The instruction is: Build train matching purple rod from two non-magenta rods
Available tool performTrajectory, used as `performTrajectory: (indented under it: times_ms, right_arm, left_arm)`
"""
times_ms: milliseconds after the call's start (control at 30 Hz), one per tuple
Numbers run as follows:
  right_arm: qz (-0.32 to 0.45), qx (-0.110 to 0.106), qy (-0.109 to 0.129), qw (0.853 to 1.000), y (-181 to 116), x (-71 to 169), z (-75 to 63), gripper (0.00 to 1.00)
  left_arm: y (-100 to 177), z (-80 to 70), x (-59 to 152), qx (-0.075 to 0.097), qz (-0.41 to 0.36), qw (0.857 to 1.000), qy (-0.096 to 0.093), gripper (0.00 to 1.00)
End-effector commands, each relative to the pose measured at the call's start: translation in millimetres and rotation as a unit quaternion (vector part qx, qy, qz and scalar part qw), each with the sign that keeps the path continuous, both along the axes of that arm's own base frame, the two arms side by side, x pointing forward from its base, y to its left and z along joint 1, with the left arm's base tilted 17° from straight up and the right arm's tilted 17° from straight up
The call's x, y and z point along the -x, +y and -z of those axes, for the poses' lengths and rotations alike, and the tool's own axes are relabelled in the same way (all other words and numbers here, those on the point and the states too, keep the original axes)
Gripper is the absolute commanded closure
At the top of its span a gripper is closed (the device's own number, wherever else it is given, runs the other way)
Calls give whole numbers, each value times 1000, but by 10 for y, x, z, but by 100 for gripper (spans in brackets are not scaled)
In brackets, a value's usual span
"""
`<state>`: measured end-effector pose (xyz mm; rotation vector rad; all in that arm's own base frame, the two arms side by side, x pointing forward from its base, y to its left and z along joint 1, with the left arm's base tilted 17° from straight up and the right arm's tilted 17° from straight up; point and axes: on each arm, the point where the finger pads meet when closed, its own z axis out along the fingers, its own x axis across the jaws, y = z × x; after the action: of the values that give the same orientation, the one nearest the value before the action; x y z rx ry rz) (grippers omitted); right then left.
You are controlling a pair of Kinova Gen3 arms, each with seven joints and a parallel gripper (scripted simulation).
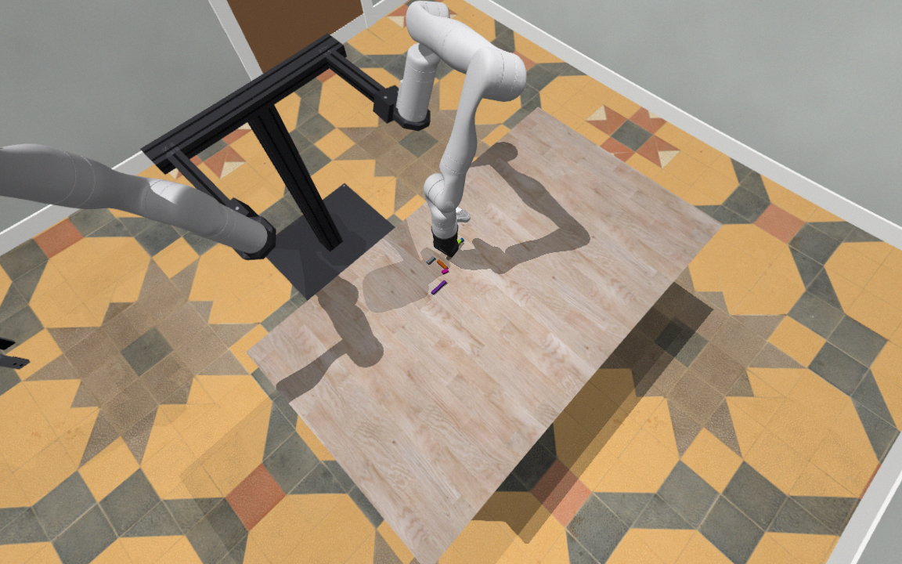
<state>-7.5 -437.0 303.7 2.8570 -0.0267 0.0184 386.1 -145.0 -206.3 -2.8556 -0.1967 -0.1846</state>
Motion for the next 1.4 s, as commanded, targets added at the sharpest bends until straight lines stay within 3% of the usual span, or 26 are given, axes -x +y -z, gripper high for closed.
performTrajectory:
  times_ms: [0,433,1367]
  right_arm:
    - [0,1,0,1000,-2,1,-7,0]
    - [0,1,0,1000,-2,1,-7,0]
    - [0,1,0,1000,-2,1,-7,0]
  left_arm:
    - [-3,5,-6,0,0,1000,-1,76]
    - [21,86,-15,0,0,1000,-1,76]
    - [21,87,-15,0,0,1000,-1,76]
